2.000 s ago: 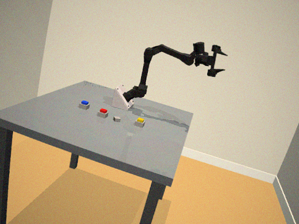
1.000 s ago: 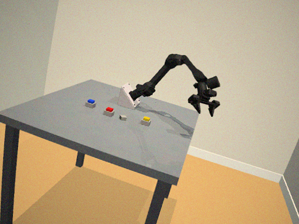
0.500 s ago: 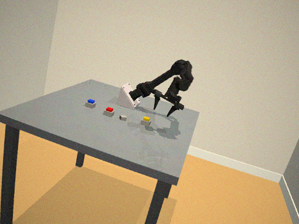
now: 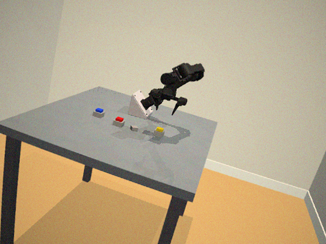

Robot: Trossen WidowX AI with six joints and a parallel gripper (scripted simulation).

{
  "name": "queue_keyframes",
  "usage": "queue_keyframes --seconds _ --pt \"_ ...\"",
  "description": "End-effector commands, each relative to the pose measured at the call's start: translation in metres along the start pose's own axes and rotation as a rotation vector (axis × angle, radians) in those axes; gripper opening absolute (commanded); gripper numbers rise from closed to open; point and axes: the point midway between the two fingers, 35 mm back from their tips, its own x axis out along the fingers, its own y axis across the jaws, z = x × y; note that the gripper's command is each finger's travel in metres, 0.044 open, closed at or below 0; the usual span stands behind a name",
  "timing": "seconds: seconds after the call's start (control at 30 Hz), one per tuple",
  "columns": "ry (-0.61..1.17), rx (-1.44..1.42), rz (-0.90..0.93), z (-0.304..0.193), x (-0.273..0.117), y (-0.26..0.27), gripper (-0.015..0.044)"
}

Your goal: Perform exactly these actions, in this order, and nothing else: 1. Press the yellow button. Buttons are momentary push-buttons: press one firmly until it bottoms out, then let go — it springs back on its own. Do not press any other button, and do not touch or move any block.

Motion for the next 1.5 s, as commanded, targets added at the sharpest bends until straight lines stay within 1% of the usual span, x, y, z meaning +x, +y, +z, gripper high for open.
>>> queue_keyframes --seconds 0.0,0.2,0.43,0.47,0.87,1.47 --pt "0.014 0.011 0.018 0.0 0.003 -0.002 0.0374" --pt "0.013 0.01 0.02 -0.001 0.06 0.0 0.0216" --pt "0.013 0.01 0.021 -0.002 0.062 0.0 0.0032" --pt "0.013 0.01 0.021 -0.002 0.062 0.0 0.002" --pt "0.013 0.01 0.02 -0.002 0.063 0.0 0.002" --pt "0.013 0.01 0.022 -0.002 0.093 0.001 0.002"
